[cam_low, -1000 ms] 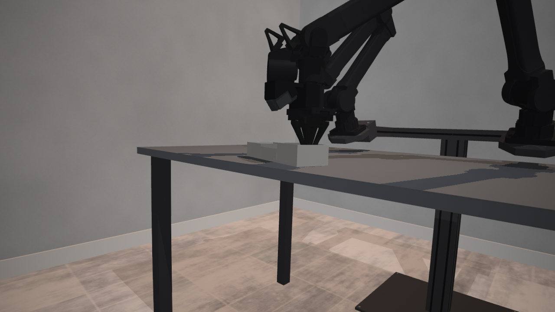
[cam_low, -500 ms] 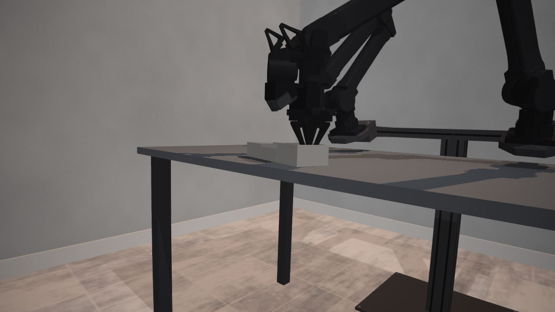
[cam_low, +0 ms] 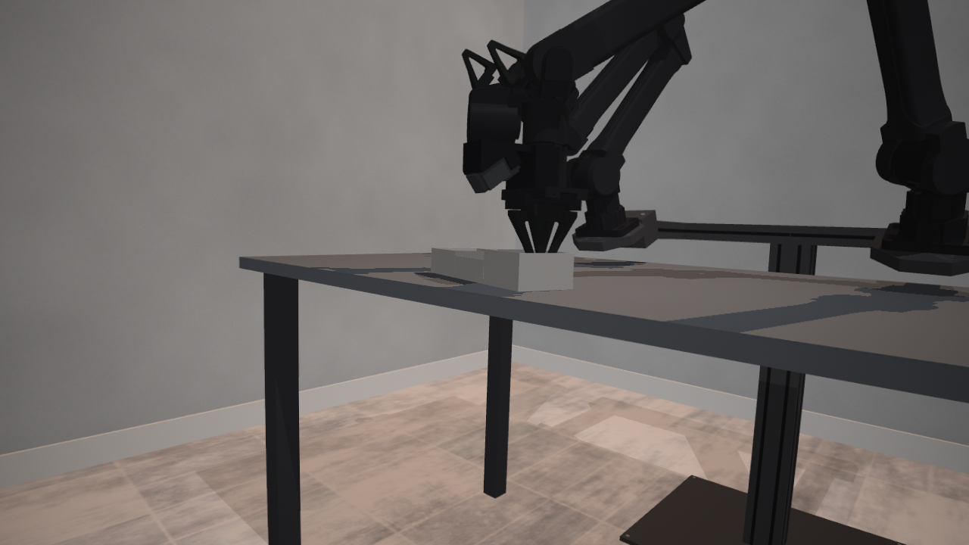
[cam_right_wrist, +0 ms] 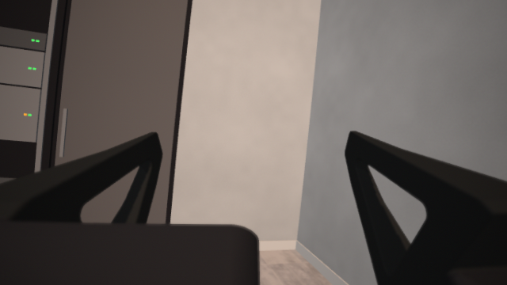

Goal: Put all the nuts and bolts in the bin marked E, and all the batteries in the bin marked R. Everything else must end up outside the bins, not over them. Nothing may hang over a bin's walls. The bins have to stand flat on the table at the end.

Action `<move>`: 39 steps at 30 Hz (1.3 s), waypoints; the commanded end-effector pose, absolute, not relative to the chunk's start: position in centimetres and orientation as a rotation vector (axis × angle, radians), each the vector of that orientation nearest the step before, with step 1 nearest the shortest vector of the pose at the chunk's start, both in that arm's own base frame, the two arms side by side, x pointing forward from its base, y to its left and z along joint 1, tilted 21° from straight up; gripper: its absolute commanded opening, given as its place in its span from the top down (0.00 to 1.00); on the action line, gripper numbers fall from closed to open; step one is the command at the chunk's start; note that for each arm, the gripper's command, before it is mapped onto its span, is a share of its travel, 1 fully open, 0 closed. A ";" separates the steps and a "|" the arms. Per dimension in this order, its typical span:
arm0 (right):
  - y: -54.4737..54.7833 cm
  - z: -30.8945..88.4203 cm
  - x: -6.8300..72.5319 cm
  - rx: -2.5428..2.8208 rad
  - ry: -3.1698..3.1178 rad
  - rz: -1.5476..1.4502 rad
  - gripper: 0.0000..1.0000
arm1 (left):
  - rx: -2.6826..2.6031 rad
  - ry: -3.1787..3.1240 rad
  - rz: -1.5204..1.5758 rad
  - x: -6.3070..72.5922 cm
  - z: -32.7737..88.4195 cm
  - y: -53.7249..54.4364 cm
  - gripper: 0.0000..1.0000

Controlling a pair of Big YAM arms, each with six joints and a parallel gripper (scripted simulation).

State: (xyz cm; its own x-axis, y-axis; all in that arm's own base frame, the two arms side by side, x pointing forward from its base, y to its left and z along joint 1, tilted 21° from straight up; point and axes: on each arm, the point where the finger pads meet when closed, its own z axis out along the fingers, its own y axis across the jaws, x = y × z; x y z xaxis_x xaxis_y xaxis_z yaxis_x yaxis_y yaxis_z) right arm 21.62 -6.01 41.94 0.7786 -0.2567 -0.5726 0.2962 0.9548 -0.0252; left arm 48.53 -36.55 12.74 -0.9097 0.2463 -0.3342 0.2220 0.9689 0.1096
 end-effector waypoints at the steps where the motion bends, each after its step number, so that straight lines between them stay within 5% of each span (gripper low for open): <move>1: -6.1 42.2 21.1 0.068 0.589 -0.304 0.00 | 0.351 2.714 0.050 49.1 16.8 -37.5 0.81; 39: -6.1 42.2 21.1 0.068 0.589 -0.304 0.00 | 0.339 2.738 0.068 47.7 18.3 -37.5 0.81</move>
State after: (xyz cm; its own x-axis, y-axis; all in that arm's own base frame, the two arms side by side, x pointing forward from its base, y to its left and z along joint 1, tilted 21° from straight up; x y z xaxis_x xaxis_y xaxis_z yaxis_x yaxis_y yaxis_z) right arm 21.62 -6.01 41.94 0.7786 -0.2567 -0.5726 0.2962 0.9548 -0.0252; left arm 47.12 -36.64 16.73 -0.9066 0.2570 -0.3346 0.2329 0.9662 0.1110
